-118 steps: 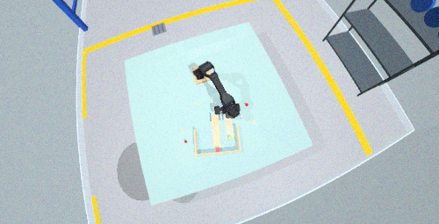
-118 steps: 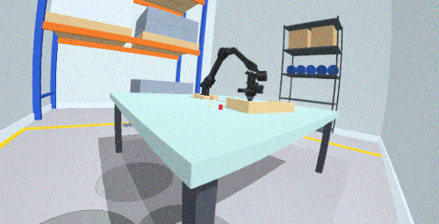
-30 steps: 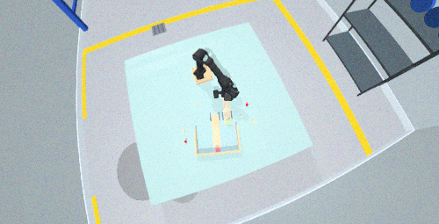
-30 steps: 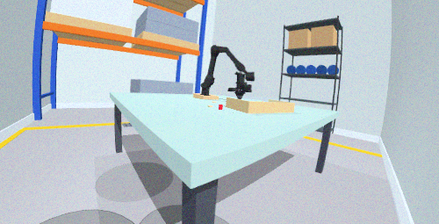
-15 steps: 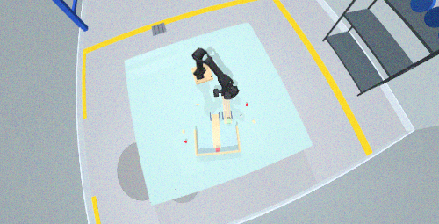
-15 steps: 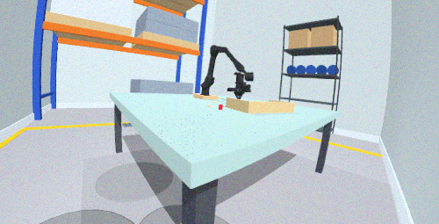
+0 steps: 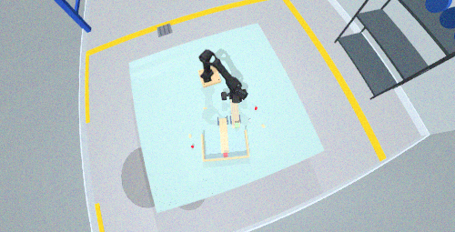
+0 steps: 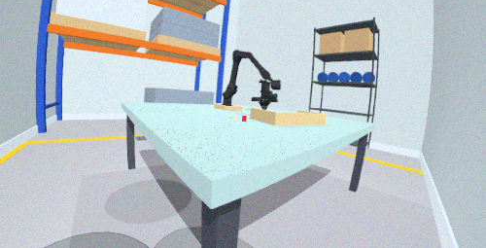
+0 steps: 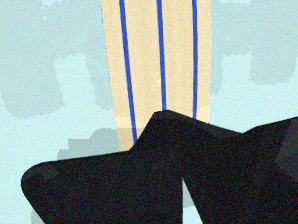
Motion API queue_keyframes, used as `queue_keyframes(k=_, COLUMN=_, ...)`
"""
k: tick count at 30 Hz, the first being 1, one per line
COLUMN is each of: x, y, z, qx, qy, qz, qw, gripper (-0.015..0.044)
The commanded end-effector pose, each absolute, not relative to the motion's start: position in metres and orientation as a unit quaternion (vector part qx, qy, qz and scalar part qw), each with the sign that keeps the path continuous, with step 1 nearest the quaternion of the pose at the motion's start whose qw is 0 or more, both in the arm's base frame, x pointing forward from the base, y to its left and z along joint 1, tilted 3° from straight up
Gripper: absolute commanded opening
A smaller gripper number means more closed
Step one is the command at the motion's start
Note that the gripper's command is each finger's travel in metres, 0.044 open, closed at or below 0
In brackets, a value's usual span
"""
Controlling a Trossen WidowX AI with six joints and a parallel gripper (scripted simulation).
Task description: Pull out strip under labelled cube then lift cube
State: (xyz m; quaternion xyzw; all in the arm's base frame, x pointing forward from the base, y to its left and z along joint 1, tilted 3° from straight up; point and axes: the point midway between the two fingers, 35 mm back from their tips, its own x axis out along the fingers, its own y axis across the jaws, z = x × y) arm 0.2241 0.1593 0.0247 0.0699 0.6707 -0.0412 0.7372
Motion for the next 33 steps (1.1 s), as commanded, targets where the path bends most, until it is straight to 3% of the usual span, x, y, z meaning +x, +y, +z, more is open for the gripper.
queue_keyframes(k=1, x=0.215, y=0.157, z=0.019, qx=0.066, qy=0.682, qz=-0.045, qw=0.727, gripper=0.0)
queue_keyframes(k=11, x=0.222, y=0.159, z=0.067, qx=0.066, qy=0.682, qz=-0.044, qw=0.727, gripper=0.0)
queue_keyframes(k=27, x=0.293, y=0.147, z=0.083, qx=0.042, qy=0.681, qz=-0.023, qw=0.731, gripper=0.042)
queue_keyframes(k=33, x=0.318, y=0.142, z=0.089, qx=0.042, qy=0.68, qz=-0.023, qw=0.732, gripper=0.044)
